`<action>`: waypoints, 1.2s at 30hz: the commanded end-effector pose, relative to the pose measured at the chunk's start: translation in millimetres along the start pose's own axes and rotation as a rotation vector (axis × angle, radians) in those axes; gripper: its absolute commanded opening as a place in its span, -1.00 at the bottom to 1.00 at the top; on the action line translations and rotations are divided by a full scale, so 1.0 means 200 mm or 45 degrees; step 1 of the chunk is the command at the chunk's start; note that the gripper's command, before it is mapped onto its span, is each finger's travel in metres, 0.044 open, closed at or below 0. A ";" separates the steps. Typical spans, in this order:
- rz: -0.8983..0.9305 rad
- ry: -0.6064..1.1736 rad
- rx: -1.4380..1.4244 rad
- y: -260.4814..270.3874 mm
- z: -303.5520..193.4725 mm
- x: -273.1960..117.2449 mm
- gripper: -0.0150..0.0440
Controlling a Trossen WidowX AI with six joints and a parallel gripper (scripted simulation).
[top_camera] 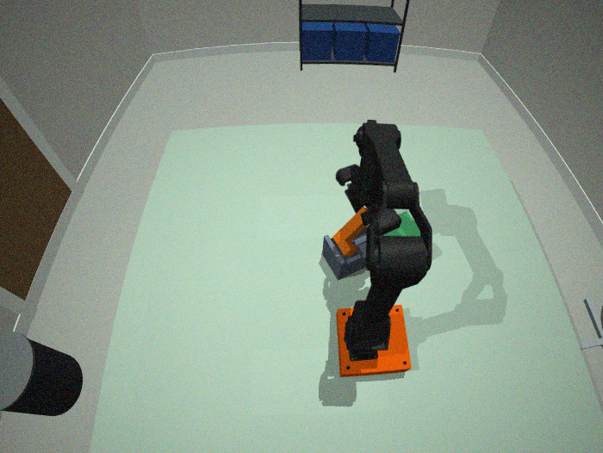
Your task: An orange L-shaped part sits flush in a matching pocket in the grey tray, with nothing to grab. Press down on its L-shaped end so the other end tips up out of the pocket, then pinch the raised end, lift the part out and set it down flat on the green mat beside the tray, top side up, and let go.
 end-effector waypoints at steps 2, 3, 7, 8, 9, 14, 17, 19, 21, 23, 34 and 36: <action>0.007 0.000 -0.004 0.00 0.00 -0.04 -0.49; 0.007 0.000 -0.004 0.00 0.00 -0.04 -0.49; 0.007 0.000 -0.004 0.00 0.00 -0.04 -0.49; 0.007 0.000 -0.004 0.00 0.00 -0.05 -0.49; 0.007 0.000 -0.004 0.00 0.00 -0.05 -0.49; 0.006 0.000 -0.004 0.00 0.02 -0.06 -0.49; 0.006 -0.002 -0.004 -0.01 0.07 -0.05 -0.49; 0.006 -0.003 -0.004 -0.03 0.12 -0.05 -0.49; 0.005 -0.004 -0.004 -0.04 0.17 -0.05 -0.49; 0.005 -0.005 -0.004 -0.05 0.21 -0.05 -0.49; 0.003 -0.011 -0.004 -0.11 0.46 -0.05 -0.49; 0.003 -0.012 -0.004 -0.13 0.51 -0.05 -0.49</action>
Point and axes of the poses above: the point midway between the two fingers, 35 mm back from their tips, its own x axis out along the fingers, its own y axis across the jaws, z = x × y, the point moved 2 cm from there along -x, back along the fingers, and after that the axes turned 9 degrees about -x, right-handed, at the moved point
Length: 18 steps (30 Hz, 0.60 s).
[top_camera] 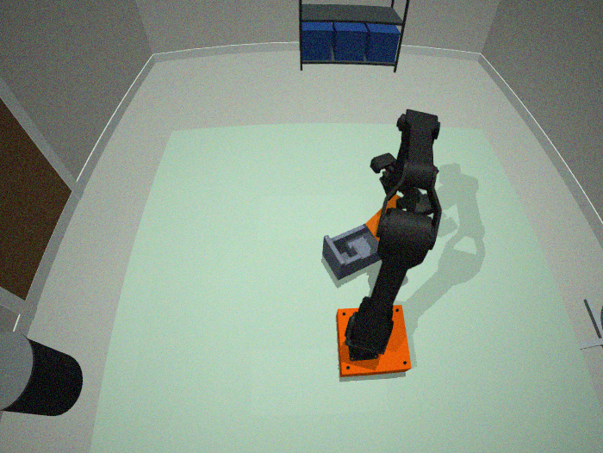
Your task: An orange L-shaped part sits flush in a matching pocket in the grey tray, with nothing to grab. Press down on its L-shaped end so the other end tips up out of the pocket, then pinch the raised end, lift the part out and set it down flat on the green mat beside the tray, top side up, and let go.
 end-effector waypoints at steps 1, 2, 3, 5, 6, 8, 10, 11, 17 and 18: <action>0.003 0.001 -0.003 -0.02 0.09 0.00 -0.49; 0.002 0.000 -0.003 -0.03 0.11 0.00 -0.49; 0.002 0.000 -0.003 -0.03 0.14 0.00 -0.49; 0.002 -0.001 -0.003 -0.04 0.18 0.00 -0.49; 0.002 -0.002 -0.003 -0.05 0.20 0.00 -0.49; 0.001 -0.003 -0.003 -0.06 0.24 0.00 -0.49; 0.001 -0.004 -0.003 -0.07 0.28 0.00 -0.49; 0.001 -0.004 -0.003 -0.07 0.30 0.00 -0.49; 0.001 -0.005 -0.003 -0.09 0.36 0.00 -0.49; 0.001 -0.005 -0.003 -0.09 0.36 0.00 -0.49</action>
Point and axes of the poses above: the point midway between the two fingers, 35 mm back from their tips, its own x axis out along the fingers, its own y axis across the jaws, z = x × y, the point moved 2 cm from there along -x, back along the fingers, and after that the axes turned 9 degrees about -x, right-handed, at the moved point
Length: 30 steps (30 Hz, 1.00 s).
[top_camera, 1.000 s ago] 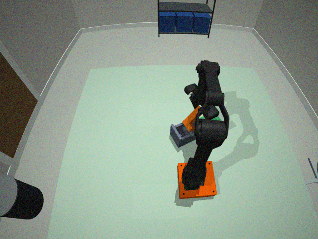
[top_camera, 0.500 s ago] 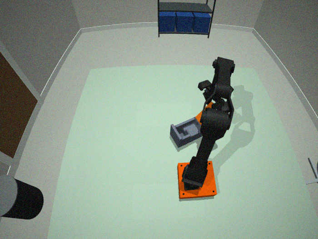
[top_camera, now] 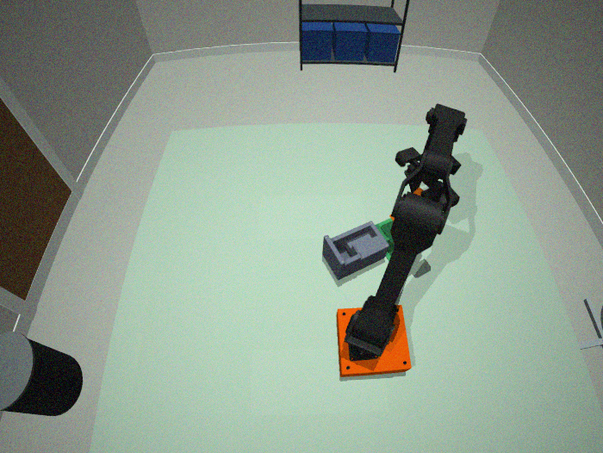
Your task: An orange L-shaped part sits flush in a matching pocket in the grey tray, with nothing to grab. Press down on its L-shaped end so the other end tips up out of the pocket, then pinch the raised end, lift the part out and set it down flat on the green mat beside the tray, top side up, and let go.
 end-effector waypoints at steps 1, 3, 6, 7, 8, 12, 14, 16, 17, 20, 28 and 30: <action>0.003 0.002 -0.008 0.00 0.01 0.00 -0.49; 0.003 0.002 -0.008 0.00 0.01 0.01 -0.49; 0.003 0.002 -0.008 0.00 0.01 0.03 -0.49; 0.003 0.002 -0.008 0.00 0.01 0.04 -0.49; 0.003 0.002 -0.008 0.00 0.01 0.05 -0.49; 0.003 0.002 -0.008 0.00 0.01 0.08 -0.49; 0.003 0.002 -0.008 0.00 0.01 0.09 -0.49; 0.003 0.002 -0.008 0.00 0.01 0.11 -0.49; 0.003 0.002 -0.008 0.00 0.01 0.12 -0.49; 0.003 0.002 -0.008 0.00 0.01 0.14 -0.49; 0.003 0.002 -0.008 0.00 0.01 0.20 -0.49; 0.003 0.002 -0.008 0.00 0.01 0.22 -0.49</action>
Point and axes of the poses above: the point midway between the two fingers, 35 mm back from their tips, its own x axis out along the fingers, its own y axis across the jaws, z = x × y, the point moved 2 cm from there along -x, back along the fingers, and after that the axes turned 9 degrees about -x, right-handed, at the moved point
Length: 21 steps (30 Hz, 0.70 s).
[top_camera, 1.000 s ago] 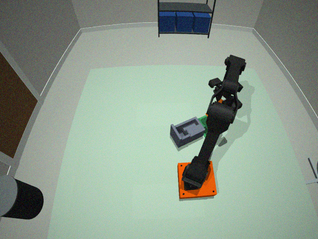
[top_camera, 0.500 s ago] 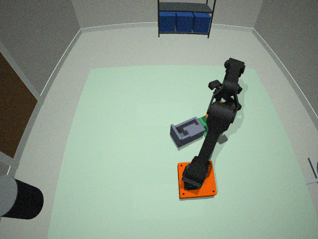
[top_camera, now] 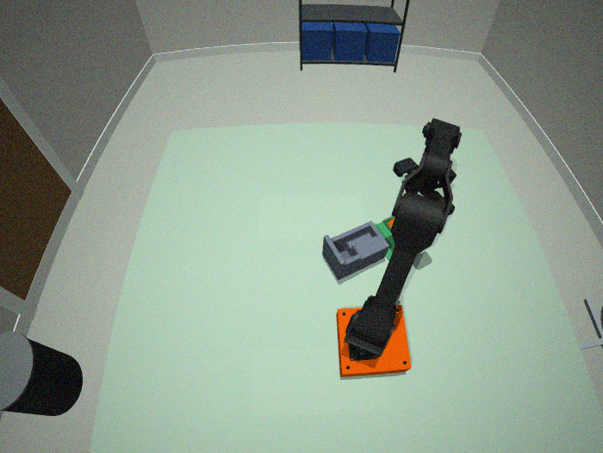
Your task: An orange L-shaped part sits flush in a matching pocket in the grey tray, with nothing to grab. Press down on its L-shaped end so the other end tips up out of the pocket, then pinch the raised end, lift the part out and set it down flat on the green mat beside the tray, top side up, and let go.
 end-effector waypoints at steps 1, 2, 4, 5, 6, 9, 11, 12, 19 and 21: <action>0.001 0.005 -0.003 0.00 0.00 0.03 -0.49; 0.001 0.005 -0.003 0.00 0.00 0.04 -0.49; 0.001 0.005 -0.003 0.00 0.00 0.06 -0.49; 0.001 0.005 -0.003 0.00 0.00 0.07 -0.49; 0.001 0.005 -0.003 0.00 0.00 0.07 -0.49; 0.001 0.005 -0.003 0.00 0.00 0.10 -0.49; 0.001 0.005 -0.003 0.00 0.00 0.11 -0.49; 0.001 0.005 -0.003 0.00 0.00 0.12 -0.49; 0.001 0.005 -0.003 0.00 0.00 0.17 -0.49; 0.001 0.005 -0.003 0.00 -0.01 0.19 -0.49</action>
Point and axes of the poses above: the point midway between the two fingers, 35 mm back from their tips, its own x axis out along the fingers, its own y axis across the jaws, z = x × y, the point moved 2 cm from there along -x, back along the fingers, and after that the axes turned 9 degrees about -x, right-handed, at the moved point
